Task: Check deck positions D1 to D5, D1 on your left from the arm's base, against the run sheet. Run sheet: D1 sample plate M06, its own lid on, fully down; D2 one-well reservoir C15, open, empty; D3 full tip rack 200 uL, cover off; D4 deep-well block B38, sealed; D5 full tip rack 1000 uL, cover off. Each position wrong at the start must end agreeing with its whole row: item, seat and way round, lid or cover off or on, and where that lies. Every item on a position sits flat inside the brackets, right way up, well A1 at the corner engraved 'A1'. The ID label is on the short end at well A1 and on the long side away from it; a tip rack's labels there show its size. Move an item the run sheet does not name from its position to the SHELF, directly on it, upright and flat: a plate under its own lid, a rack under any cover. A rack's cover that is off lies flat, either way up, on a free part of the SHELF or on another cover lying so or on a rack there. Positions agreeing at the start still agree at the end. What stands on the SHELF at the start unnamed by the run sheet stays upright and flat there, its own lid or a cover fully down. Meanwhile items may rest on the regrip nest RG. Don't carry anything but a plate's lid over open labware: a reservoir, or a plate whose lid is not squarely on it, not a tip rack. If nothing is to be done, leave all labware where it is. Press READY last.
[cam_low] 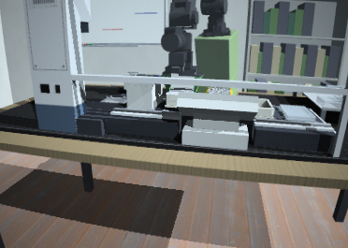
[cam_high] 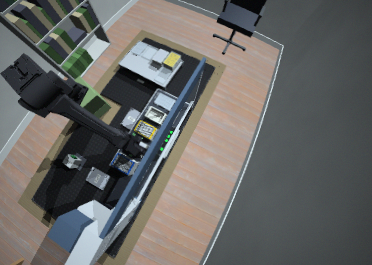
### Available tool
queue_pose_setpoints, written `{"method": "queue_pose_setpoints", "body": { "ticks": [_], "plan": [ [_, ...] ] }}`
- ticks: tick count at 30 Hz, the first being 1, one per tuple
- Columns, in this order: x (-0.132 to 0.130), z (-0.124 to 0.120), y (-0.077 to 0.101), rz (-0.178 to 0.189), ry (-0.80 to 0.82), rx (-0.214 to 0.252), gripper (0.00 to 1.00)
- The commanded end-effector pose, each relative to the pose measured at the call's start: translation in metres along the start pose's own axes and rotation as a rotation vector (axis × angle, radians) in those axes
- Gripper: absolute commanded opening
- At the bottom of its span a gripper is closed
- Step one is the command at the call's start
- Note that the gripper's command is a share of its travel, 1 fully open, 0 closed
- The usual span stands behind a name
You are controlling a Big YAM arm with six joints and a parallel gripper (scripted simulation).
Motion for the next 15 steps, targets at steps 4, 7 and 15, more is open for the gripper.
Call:
{"method": "queue_pose_setpoints", "body": {
  "ticks": [4, 7, 15],
  "plan": [
    [-0.004, 0.007, 0.023, -0.010, -0.004, -0.032, 0.00],
    [-0.004, 0.007, 0.026, -0.010, -0.004, -0.032, 0.00],
    [-0.004, 0.010, 0.040, -0.011, -0.004, -0.038, 0.00]
  ]
}}
Point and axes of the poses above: the point where the finger pads meet when closed, its own y axis back along the fingers, its own x axis across the jaws, z = x × y, the point moved 7 cm from there along y, back along the fingers, and after that the axes turned 6 degrees about y, right-handed, at the moved point
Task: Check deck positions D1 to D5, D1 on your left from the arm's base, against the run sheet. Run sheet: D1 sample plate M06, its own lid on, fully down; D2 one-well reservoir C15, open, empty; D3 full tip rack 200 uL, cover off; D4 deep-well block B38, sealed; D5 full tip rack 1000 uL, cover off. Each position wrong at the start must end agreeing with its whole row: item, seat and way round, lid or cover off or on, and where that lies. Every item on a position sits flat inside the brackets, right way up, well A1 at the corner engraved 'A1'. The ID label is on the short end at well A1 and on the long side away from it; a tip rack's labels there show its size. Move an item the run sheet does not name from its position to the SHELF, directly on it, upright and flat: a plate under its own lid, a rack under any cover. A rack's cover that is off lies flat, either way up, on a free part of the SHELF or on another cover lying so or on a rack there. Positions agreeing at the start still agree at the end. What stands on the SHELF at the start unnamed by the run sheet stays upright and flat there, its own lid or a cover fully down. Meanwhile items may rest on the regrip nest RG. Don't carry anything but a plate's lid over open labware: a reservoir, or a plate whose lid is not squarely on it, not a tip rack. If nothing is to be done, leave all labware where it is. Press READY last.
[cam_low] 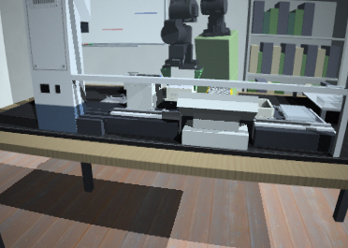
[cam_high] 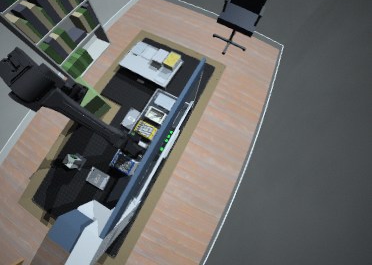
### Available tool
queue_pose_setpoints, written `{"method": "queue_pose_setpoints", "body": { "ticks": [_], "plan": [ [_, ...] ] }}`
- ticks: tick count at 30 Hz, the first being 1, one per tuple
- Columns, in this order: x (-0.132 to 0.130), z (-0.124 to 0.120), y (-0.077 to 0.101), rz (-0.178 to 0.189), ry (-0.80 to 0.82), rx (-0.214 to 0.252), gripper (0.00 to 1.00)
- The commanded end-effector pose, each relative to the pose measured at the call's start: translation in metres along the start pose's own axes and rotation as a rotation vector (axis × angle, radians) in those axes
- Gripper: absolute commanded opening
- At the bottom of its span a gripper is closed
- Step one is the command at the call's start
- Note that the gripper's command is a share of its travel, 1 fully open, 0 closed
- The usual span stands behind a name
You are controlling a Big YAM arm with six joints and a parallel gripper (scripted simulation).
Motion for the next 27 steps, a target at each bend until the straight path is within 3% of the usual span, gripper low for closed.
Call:
{"method": "queue_pose_setpoints", "body": {
  "ticks": [1, 27],
  "plan": [
    [-0.003, 0.008, 0.020, -0.011, -0.004, -0.037, 0.00],
    [0.000, 0.006, 0.056, -0.009, -0.004, -0.034, 0.00]
  ]
}}
Point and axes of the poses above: the point where the finger pads meet when closed, its own y axis back along the fingers, its own x axis across the jaws, z = x × y, the point moved 7 cm from there along y, back along the fingers, and after that the axes turned 6 degrees about y, right-handed, at the moved point
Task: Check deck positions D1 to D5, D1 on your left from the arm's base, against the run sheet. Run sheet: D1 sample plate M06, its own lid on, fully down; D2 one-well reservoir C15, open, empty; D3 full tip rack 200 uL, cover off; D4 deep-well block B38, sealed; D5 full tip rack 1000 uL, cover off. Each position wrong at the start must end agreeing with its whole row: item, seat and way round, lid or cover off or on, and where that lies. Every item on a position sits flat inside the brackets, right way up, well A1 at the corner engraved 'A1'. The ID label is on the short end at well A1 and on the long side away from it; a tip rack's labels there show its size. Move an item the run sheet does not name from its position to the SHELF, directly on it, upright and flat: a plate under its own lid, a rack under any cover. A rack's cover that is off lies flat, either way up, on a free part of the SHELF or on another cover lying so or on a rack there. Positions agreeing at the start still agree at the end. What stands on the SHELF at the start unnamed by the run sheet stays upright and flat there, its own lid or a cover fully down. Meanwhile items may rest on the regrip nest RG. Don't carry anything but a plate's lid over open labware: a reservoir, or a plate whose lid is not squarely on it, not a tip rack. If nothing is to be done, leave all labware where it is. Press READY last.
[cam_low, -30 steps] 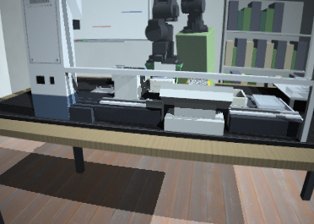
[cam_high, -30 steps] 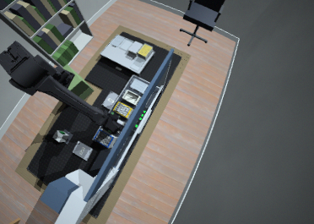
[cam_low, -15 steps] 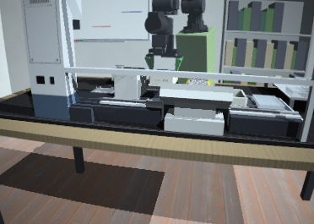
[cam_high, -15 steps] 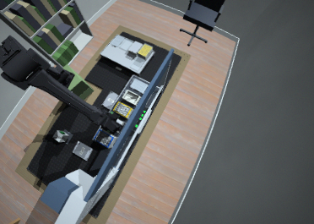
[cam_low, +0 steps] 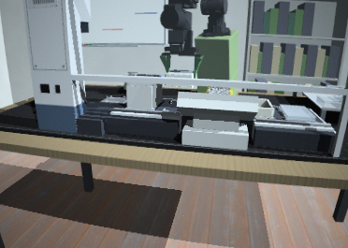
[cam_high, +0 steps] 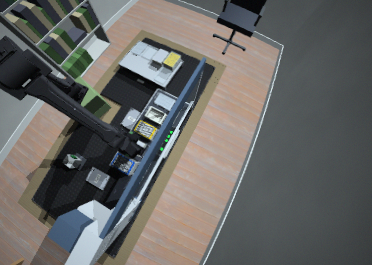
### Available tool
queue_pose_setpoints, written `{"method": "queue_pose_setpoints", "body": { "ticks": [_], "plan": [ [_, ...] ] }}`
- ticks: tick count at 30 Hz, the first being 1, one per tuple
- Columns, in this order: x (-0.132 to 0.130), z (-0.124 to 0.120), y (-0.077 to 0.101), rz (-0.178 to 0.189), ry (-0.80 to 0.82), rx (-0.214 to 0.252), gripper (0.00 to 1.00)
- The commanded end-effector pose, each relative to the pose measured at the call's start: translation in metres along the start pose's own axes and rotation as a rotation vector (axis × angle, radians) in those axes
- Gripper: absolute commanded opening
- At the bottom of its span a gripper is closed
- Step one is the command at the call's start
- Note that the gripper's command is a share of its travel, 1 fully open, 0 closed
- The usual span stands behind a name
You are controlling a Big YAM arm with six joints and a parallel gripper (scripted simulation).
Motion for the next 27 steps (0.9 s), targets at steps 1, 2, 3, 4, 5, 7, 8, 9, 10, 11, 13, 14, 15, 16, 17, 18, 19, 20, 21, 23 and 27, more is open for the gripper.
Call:
{"method": "queue_pose_setpoints", "body": {
  "ticks": [1, 2, 3, 4, 5, 7, 8, 9, 10, 11, 13, 14, 15, 16, 17, 18, 19, 20, 21, 23, 27],
  "plan": [
    [0.002, 0.005, 0.017, -0.006, -0.004, -0.027, 0.00],
    [0.001, 0.007, 0.019, -0.007, -0.004, -0.030, 0.00],
    [0.001, 0.008, 0.022, -0.008, -0.004, -0.034, 0.00],
    [0.001, 0.009, 0.024, -0.008, -0.003, -0.035, 0.00],
    [0.001, 0.009, 0.025, -0.008, -0.003, -0.035, 0.00],
    [0.001, 0.009, 0.029, -0.008, -0.003, -0.036, 0.00],
    [0.001, 0.009, 0.031, -0.009, -0.002, -0.036, 0.00],
    [0.001, 0.010, 0.032, -0.009, -0.002, -0.037, 0.00],
    [0.001, 0.010, 0.034, -0.009, -0.002, -0.038, 0.00],
    [0.001, 0.011, 0.036, -0.009, -0.002, -0.039, 0.00],
    [0.001, 0.011, 0.038, -0.010, -0.001, -0.040, 0.00],
    [0.001, 0.011, 0.038, -0.010, -0.001, -0.040, 0.00],
    [0.001, 0.012, 0.040, -0.010, -0.001, -0.041, 0.00],
    [0.001, 0.013, 0.042, -0.010, -0.001, -0.043, 0.00],
    [0.001, 0.013, 0.044, -0.011, 0.000, -0.044, 0.00],
    [0.000, 0.014, 0.046, -0.011, 0.000, -0.046, 0.00],
    [0.000, 0.015, 0.048, -0.012, -0.001, -0.048, 0.00],
    [0.000, 0.016, 0.050, -0.012, -0.001, -0.050, 0.00],
    [-0.001, 0.017, 0.053, -0.013, -0.001, -0.052, 0.00],
    [-0.001, 0.019, 0.057, -0.015, -0.001, -0.056, 0.00],
    [-0.003, 0.022, 0.066, -0.017, -0.001, -0.065, 0.00]
  ]
}}
Point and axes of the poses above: the point where the finger pads meet when closed, its own y axis back along the fingers, its own x axis across the jaws, z = x × y, the point moved 7 cm from there along y, back along the fingers, and after that the axes turned 6 degrees about y, right-handed, at the moved point
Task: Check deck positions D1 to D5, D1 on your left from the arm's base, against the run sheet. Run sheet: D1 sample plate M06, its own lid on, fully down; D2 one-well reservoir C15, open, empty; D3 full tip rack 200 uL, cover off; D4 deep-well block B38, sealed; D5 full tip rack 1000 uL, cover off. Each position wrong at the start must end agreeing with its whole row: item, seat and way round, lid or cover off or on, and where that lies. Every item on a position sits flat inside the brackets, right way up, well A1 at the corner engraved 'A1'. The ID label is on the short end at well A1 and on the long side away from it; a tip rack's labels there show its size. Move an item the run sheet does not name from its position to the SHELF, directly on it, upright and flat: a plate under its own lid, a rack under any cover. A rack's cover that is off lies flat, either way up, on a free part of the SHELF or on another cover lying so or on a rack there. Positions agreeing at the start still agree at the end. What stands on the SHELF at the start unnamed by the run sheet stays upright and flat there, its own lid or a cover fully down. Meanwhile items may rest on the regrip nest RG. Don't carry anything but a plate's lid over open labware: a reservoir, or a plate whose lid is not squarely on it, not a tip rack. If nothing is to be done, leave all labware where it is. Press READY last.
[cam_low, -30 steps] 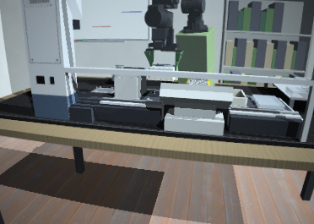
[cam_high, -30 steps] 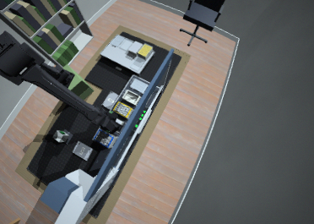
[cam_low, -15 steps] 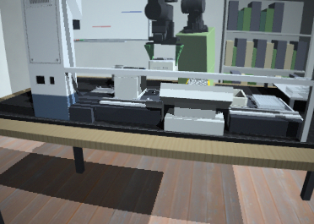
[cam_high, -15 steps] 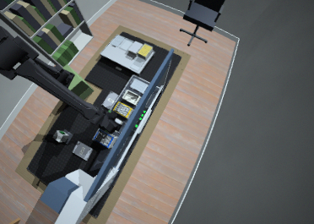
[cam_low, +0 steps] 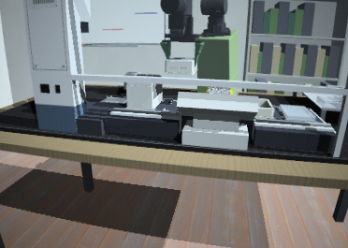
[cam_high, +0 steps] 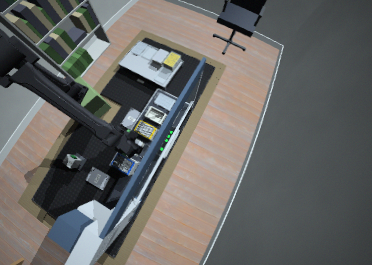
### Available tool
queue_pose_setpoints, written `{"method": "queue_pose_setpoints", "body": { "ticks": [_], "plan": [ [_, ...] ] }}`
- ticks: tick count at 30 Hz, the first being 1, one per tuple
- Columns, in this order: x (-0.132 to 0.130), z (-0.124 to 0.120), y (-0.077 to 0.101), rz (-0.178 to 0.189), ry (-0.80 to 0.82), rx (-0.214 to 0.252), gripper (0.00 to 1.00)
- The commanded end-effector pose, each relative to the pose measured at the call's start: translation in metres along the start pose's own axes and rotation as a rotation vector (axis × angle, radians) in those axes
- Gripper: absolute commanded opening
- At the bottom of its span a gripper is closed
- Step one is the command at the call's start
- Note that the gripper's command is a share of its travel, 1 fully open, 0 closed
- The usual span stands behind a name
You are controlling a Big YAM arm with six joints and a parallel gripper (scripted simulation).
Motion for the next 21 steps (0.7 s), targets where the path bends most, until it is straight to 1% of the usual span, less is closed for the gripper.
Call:
{"method": "queue_pose_setpoints", "body": {
  "ticks": [1, 4, 19, 21],
  "plan": [
    [-0.003, 0.025, 0.027, -0.020, 0.000, -0.070, 0.00],
    [-0.003, 0.025, 0.029, -0.020, 0.000, -0.070, 0.00],
    [-0.003, 0.025, 0.056, -0.021, 0.000, -0.073, 0.00],
    [-0.003, 0.025, 0.056, -0.021, 0.000, -0.073, 0.00]
  ]
}}
Point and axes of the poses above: the point where the finger pads meet when closed, its own y axis back along the fingers, its own x axis across the jaws, z = x × y, the point moved 7 cm from there along y, back along the fingers, and after that the axes turned 6 degrees about y, right-handed, at the moved point
